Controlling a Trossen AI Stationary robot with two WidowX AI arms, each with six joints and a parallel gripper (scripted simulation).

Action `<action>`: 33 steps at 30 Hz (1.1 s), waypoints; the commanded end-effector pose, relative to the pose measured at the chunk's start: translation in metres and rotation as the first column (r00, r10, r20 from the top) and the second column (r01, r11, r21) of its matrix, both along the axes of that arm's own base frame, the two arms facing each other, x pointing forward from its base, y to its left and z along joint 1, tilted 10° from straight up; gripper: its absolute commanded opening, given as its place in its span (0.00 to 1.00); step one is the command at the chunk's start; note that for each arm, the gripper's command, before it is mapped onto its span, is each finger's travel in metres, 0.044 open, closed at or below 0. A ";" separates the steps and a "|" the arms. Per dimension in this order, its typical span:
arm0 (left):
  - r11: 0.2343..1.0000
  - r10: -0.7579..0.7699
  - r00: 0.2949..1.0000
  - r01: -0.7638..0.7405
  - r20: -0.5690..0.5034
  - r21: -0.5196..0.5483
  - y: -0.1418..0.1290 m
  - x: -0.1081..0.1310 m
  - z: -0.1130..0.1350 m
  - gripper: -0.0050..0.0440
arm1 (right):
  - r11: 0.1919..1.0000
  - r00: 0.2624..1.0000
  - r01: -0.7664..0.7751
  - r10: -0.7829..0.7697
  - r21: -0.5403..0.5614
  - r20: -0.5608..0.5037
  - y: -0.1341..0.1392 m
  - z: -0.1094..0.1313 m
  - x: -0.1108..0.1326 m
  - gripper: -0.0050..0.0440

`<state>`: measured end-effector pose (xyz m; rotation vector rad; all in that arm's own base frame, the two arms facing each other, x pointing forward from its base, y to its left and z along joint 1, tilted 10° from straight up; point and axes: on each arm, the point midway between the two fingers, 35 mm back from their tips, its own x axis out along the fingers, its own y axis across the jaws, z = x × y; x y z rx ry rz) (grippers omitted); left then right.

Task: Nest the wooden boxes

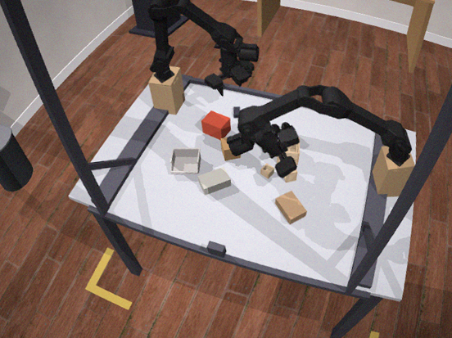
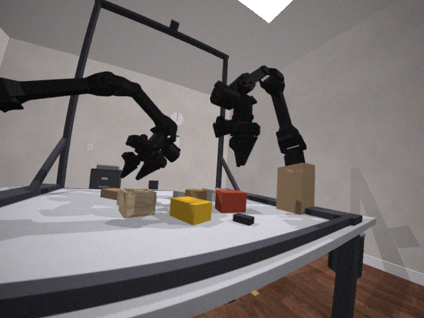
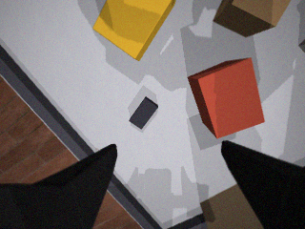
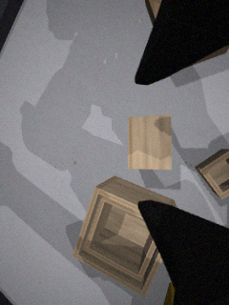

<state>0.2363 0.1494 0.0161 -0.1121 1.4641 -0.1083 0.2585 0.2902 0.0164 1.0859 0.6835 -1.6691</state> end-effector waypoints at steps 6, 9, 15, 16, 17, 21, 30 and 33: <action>1.000 -0.007 1.000 0.007 0.014 -0.006 0.002 0.002 0.007 0.92 | 1.000 1.000 0.021 -0.021 -0.009 0.005 0.005 -0.012 0.004 0.92; 1.000 -0.007 1.000 0.007 0.014 -0.006 0.002 0.002 0.007 0.92 | 0.999 1.000 0.021 -0.022 -0.025 -0.012 0.007 -0.034 0.006 0.92; 1.000 -0.007 1.000 0.007 0.014 -0.006 0.002 0.002 0.007 0.92 | 0.999 0.999 0.021 -0.023 -0.041 -0.026 0.008 -0.054 0.006 0.92; 1.000 -0.007 1.000 0.007 0.014 -0.006 0.002 0.002 0.007 0.92 | 0.999 0.999 0.020 -0.022 -0.045 -0.027 0.007 -0.056 0.007 0.92; 1.000 -0.007 1.000 0.007 0.014 -0.006 0.002 0.002 0.007 0.92 | 0.999 0.999 0.020 -0.022 -0.046 -0.028 0.007 -0.057 0.007 0.92; 1.000 -0.007 1.000 0.007 0.014 -0.006 0.002 0.002 0.007 0.92 | 0.999 0.999 0.022 -0.023 -0.046 -0.026 0.008 -0.060 0.007 0.92; 1.000 -0.007 1.000 0.007 0.014 -0.006 0.002 0.002 0.007 0.92 | 0.999 0.999 0.021 -0.022 -0.046 -0.027 0.010 -0.067 0.008 0.77; 1.000 -0.007 1.000 0.007 0.014 -0.006 0.002 0.002 0.007 0.92 | 0.999 1.000 0.019 -0.020 -0.039 -0.022 0.010 -0.061 0.008 0.72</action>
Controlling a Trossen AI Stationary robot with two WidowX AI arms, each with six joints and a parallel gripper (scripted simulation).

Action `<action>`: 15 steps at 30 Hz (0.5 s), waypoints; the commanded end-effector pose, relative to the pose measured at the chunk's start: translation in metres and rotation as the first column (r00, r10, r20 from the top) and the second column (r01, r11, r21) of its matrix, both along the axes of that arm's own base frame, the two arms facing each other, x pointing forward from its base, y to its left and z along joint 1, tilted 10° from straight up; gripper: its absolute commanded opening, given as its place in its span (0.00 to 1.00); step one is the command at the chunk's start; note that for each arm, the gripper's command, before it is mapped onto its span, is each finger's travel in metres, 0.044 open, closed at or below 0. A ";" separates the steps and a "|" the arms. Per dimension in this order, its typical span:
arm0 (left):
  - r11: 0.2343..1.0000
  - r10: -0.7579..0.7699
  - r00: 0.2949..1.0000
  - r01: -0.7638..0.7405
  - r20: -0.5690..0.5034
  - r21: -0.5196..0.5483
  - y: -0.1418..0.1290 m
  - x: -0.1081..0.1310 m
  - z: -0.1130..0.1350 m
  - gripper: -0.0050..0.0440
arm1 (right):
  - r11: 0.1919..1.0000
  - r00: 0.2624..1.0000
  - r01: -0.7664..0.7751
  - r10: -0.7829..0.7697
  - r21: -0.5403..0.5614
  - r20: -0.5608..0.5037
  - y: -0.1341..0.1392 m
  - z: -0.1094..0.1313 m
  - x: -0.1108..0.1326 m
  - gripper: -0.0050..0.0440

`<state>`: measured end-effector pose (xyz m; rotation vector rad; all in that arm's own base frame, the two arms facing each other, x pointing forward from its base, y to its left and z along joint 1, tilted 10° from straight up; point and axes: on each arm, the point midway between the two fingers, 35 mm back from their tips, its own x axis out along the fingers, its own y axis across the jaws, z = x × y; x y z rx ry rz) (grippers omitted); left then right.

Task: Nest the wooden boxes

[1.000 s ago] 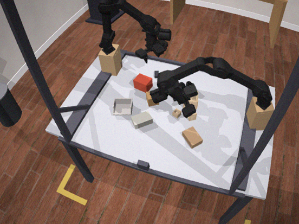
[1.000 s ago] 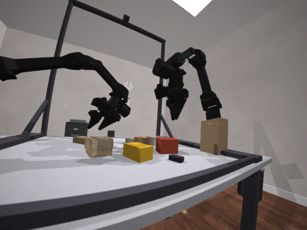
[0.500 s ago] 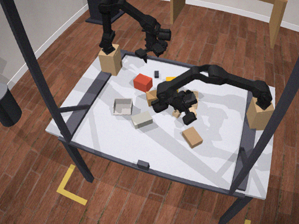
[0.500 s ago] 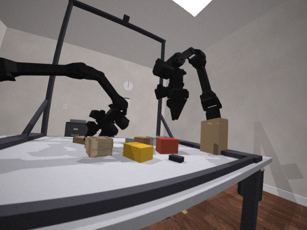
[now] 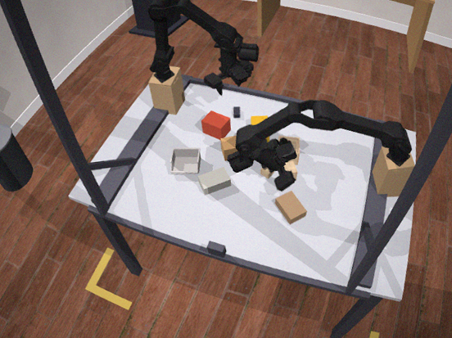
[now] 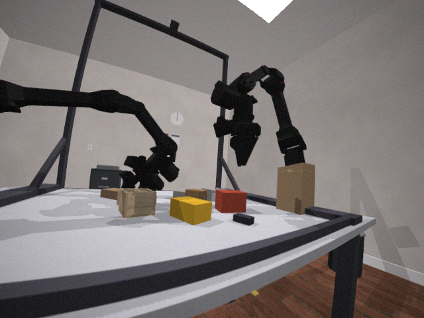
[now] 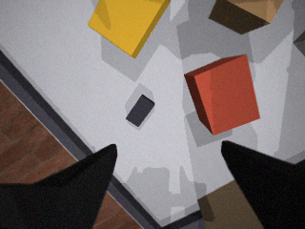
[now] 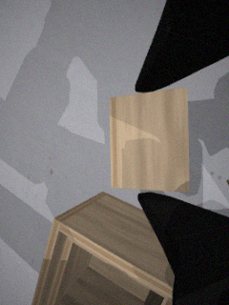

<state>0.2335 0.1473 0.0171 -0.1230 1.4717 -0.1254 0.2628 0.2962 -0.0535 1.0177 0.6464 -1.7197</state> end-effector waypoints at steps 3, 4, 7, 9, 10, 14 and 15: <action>1.000 -0.002 1.000 0.001 0.022 0.012 0.004 0.005 0.006 0.92 | 1.000 1.000 0.003 -0.003 0.024 0.019 0.004 0.009 0.004 0.68; 1.000 -0.002 1.000 0.001 0.022 0.012 0.004 0.005 0.006 0.92 | 1.000 1.000 0.003 -0.003 0.024 0.019 0.004 0.009 0.004 0.67; 1.000 -0.002 1.000 0.001 0.022 0.012 0.004 0.005 0.006 0.92 | 1.000 1.000 0.003 -0.003 0.024 0.019 0.004 0.009 0.004 0.63; 1.000 -0.002 1.000 0.001 0.022 0.012 0.004 0.005 0.006 0.92 | 1.000 1.000 0.003 -0.003 0.024 0.019 0.004 0.009 0.004 0.60; 1.000 -0.002 1.000 0.001 0.022 0.012 0.004 0.005 0.006 0.92 | 1.000 1.000 0.003 -0.003 0.024 0.019 0.004 0.009 0.004 0.59; 1.000 -0.002 1.000 0.001 0.022 0.012 0.004 0.005 0.006 0.92 | 1.000 1.000 0.003 -0.003 0.024 0.019 0.004 0.009 0.004 0.53; 1.000 -0.002 1.000 0.001 0.022 0.012 0.004 0.005 0.006 0.92 | 1.000 1.000 0.003 -0.003 0.024 0.019 0.004 0.009 0.004 0.53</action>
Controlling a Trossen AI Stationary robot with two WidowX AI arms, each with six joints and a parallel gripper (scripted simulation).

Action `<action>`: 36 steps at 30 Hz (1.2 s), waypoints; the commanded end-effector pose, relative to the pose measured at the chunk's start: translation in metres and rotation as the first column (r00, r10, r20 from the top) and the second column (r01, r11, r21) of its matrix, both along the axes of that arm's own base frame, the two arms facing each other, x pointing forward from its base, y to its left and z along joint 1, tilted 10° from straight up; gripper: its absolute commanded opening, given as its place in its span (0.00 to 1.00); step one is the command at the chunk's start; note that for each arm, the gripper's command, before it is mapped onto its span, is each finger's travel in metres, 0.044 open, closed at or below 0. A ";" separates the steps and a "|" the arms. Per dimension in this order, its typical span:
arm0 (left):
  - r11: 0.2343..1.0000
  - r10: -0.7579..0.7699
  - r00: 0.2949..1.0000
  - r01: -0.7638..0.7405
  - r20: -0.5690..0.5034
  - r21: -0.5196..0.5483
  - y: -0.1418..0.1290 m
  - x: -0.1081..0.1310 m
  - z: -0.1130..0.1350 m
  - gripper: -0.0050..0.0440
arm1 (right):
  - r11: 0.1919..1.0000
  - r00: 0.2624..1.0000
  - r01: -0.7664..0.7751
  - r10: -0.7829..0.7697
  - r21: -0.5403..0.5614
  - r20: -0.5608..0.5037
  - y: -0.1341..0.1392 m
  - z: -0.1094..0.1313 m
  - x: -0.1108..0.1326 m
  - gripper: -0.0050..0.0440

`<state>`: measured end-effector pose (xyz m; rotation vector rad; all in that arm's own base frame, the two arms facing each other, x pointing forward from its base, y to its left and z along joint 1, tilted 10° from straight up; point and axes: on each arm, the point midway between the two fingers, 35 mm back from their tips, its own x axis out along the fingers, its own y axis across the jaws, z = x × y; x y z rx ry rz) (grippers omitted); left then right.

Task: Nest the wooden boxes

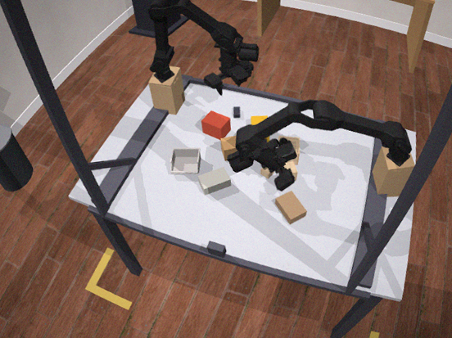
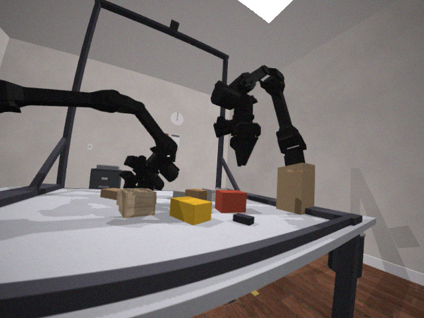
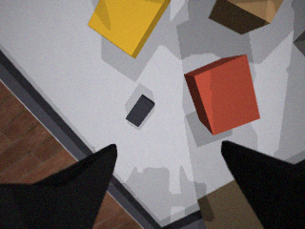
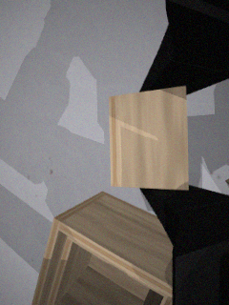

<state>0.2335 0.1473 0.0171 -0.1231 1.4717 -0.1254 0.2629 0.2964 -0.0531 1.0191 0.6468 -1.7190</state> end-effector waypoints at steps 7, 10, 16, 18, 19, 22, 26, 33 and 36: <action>1.000 -0.002 1.000 0.001 0.023 0.012 0.004 0.005 0.006 0.92 | 1.000 1.000 0.003 -0.003 0.023 0.018 0.004 0.009 0.004 0.43; 1.000 -0.002 1.000 0.001 0.023 0.012 0.004 0.005 0.006 0.92 | 0.999 1.000 0.004 -0.005 0.035 0.028 0.005 0.020 0.005 0.28; 1.000 -0.002 1.000 0.001 0.023 0.012 0.004 0.005 0.006 0.92 | 1.000 1.000 0.004 -0.005 0.028 0.023 0.000 0.034 0.002 0.10; 1.000 -0.002 1.000 0.001 0.023 0.012 0.004 0.005 0.006 0.92 | 1.000 1.000 0.004 -0.005 0.028 0.023 0.000 0.034 0.002 0.10; 1.000 -0.002 1.000 0.001 0.023 0.012 0.004 0.005 0.006 0.92 | 1.000 1.000 0.006 -0.006 0.021 0.019 0.001 0.028 0.001 0.10; 1.000 -0.002 1.000 0.001 0.023 0.012 0.004 0.005 0.006 0.92 | 0.999 1.000 0.002 -0.003 0.033 0.023 0.011 0.029 -0.005 0.10; 1.000 -0.002 1.000 0.001 0.023 0.012 0.004 0.005 0.006 0.92 | 1.000 1.000 -0.001 0.000 0.029 0.018 0.021 0.024 -0.015 0.09; 1.000 -0.002 1.000 0.001 0.023 0.012 0.004 0.005 0.006 0.92 | 1.000 1.000 0.007 -0.007 0.023 0.018 0.021 0.016 -0.012 0.02; 1.000 -0.002 1.000 0.001 0.023 0.012 0.004 0.005 0.006 0.92 | 1.000 1.000 0.007 -0.007 0.021 0.016 0.022 0.013 -0.012 0.00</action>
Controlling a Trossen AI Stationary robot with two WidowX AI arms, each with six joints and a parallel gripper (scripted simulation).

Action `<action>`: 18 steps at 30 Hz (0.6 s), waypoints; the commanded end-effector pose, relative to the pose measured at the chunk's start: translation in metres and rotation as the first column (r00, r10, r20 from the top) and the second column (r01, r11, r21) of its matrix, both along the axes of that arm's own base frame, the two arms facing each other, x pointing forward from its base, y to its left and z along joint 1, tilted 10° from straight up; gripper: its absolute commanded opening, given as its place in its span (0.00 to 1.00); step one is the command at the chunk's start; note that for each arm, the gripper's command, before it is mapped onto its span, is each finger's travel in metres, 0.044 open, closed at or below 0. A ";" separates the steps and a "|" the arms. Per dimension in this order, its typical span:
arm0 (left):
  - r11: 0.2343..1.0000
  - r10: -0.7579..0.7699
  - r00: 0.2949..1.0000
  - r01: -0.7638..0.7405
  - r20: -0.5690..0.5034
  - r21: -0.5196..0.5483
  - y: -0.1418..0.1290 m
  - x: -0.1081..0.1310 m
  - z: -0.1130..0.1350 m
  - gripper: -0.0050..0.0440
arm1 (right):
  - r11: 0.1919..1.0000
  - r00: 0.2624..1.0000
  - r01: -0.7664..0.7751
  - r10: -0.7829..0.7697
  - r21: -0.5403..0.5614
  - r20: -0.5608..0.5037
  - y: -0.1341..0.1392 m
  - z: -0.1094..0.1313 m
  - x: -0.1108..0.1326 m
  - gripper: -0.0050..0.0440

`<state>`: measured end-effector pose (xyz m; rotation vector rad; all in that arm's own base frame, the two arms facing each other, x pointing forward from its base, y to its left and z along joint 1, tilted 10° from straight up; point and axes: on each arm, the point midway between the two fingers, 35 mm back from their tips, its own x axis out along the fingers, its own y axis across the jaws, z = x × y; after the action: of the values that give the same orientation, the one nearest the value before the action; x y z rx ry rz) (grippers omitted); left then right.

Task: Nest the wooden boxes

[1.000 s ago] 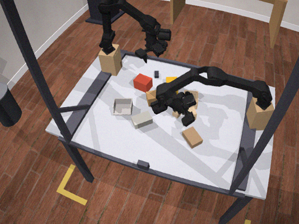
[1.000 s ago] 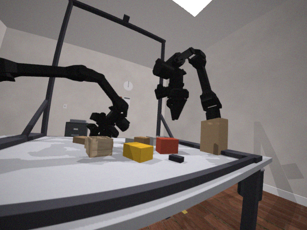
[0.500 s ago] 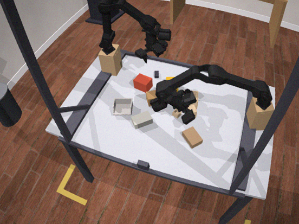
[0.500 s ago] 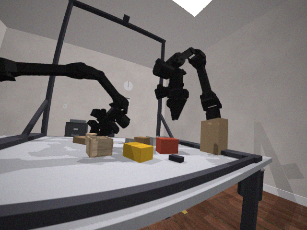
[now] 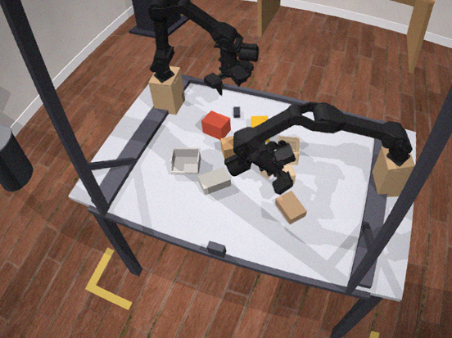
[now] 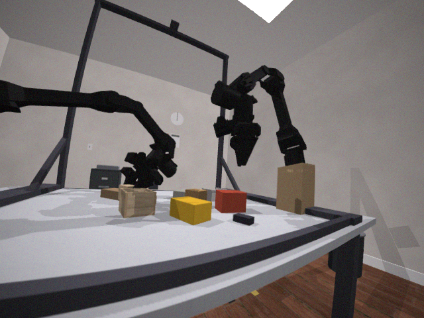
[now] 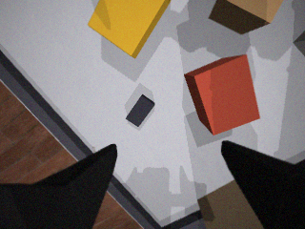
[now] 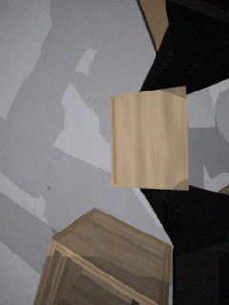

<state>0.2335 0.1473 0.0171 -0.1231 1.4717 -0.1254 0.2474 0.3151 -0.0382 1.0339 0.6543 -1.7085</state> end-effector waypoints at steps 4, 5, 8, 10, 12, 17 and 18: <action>1.000 -0.002 1.000 0.001 0.023 0.012 0.004 0.005 0.006 0.92 | 1.000 1.000 0.011 -0.011 0.004 0.004 0.005 -0.010 0.004 0.00; 1.000 -0.002 1.000 0.001 0.023 0.012 0.004 0.005 0.006 0.92 | 1.000 1.000 0.011 -0.011 0.003 0.003 0.005 -0.010 0.004 0.00; 1.000 -0.002 1.000 0.001 0.023 0.012 0.004 0.005 0.006 0.92 | 0.999 1.000 0.008 -0.008 0.035 0.016 0.006 0.002 0.005 0.00; 1.000 -0.002 1.000 0.001 0.023 0.012 0.004 0.005 0.006 0.92 | 0.998 1.000 0.005 -0.007 0.058 0.023 0.004 0.003 0.005 0.00; 1.000 -0.002 1.000 0.001 0.023 0.012 0.004 0.005 0.006 0.92 | 0.996 0.999 0.003 -0.006 0.092 0.036 0.002 0.006 0.004 0.00; 1.000 -0.002 1.000 0.001 0.023 0.012 0.004 0.005 0.006 0.92 | 0.992 0.999 -0.002 -0.005 0.130 0.052 -0.001 0.008 0.003 0.00; 1.000 -0.002 1.000 0.001 0.023 0.012 0.004 0.005 0.006 0.92 | 0.991 0.998 -0.003 -0.005 0.137 0.055 -0.001 0.009 0.002 0.00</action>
<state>0.2335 0.1473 0.0171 -0.1231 1.4717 -0.1254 0.2467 0.3118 -0.0472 1.0999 0.7014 -1.6879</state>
